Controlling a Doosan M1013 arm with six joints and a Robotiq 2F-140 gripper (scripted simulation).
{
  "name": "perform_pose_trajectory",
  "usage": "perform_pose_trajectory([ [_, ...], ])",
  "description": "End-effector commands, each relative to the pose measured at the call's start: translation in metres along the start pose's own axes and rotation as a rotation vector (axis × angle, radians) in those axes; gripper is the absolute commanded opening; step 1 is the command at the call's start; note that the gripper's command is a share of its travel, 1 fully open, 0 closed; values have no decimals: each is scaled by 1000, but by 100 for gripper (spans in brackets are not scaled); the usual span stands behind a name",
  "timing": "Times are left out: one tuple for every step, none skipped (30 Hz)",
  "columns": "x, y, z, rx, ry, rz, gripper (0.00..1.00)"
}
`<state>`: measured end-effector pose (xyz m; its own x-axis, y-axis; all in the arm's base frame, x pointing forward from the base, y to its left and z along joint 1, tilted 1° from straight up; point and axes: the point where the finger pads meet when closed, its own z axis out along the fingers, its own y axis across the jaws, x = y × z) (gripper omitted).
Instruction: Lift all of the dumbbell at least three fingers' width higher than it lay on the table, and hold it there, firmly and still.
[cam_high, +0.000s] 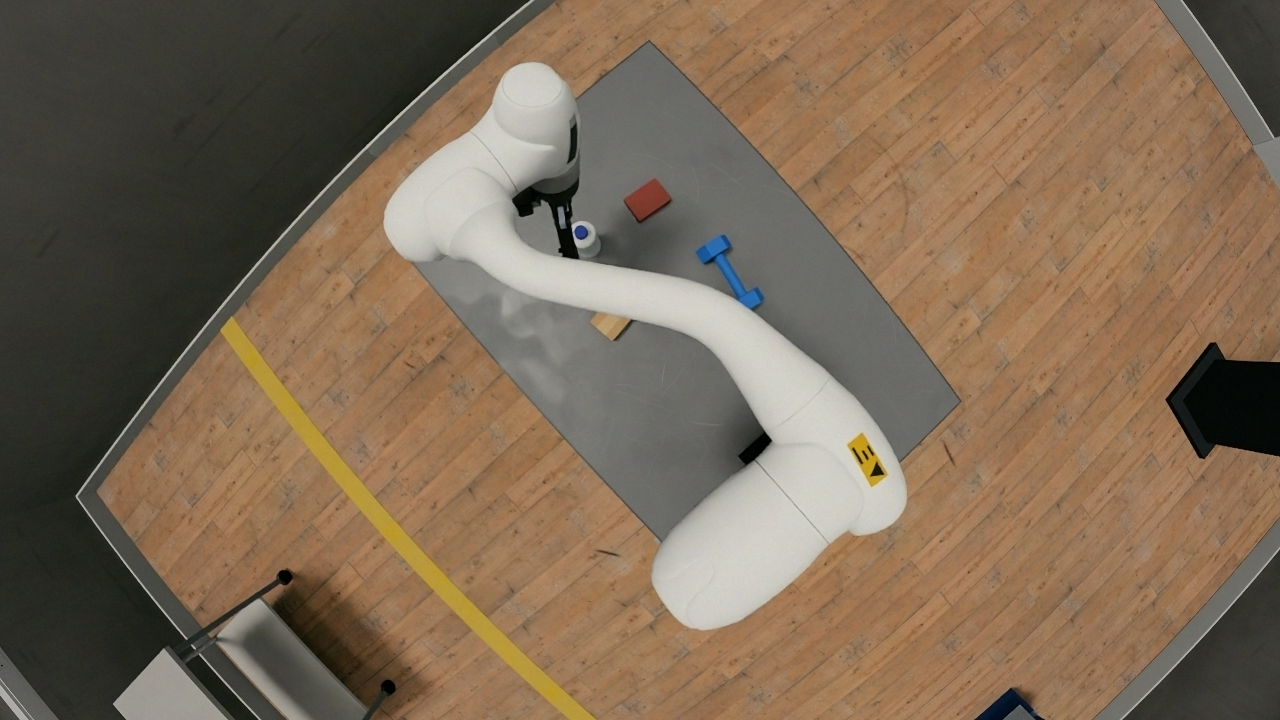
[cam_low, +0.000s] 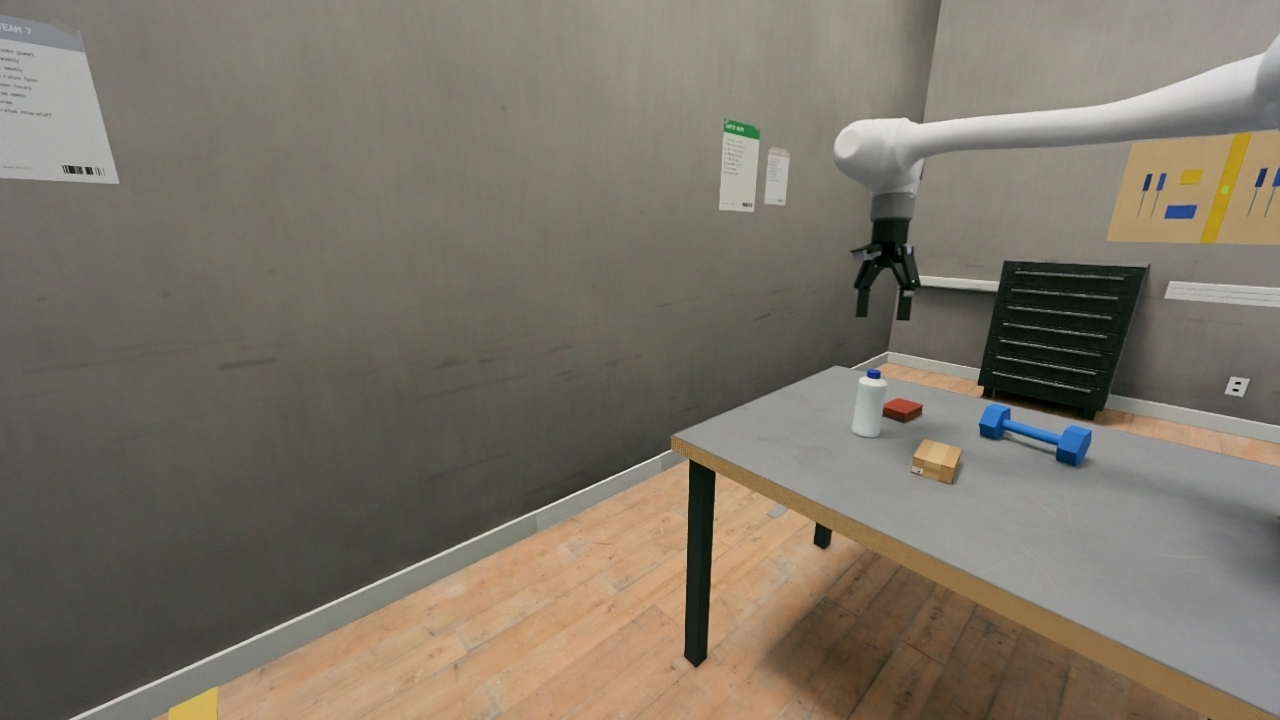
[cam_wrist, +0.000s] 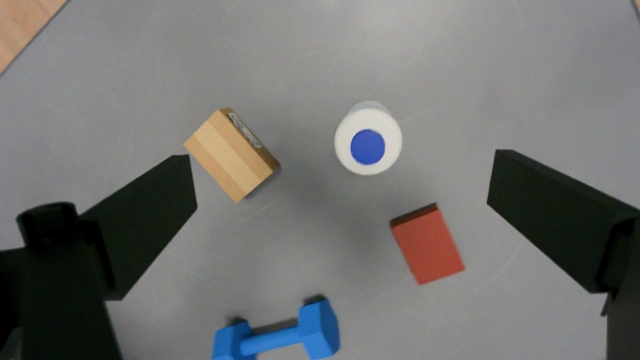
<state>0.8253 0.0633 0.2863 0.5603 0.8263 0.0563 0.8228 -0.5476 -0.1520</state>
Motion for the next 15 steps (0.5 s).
perform_pose_trajectory([
  [-23,-17,-10,-33,-6,164,100],
  [-28,-21,-12,-38,-6,197,100],
  [-33,-24,-14,-44,-7,231,100],
  [-33,-24,-14,-44,-7,231,100],
  [-33,-24,-14,-44,-7,231,100],
  [-48,-35,-18,-59,-8,328,100],
  [-51,-38,-18,-63,-8,353,100],
  [-55,-41,-19,-68,-8,380,100],
  [-60,-45,-20,-73,-7,412,100],
  [-65,-49,-22,-79,-7,445,100],
  [-71,-53,-23,-84,-6,479,100],
  [-76,-57,-23,-90,-6,512,100],
  [-81,-61,-24,-95,-5,545,100],
  [-86,-65,-25,-101,-3,579,100],
  [-91,-69,-26,-106,-2,612,100],
])
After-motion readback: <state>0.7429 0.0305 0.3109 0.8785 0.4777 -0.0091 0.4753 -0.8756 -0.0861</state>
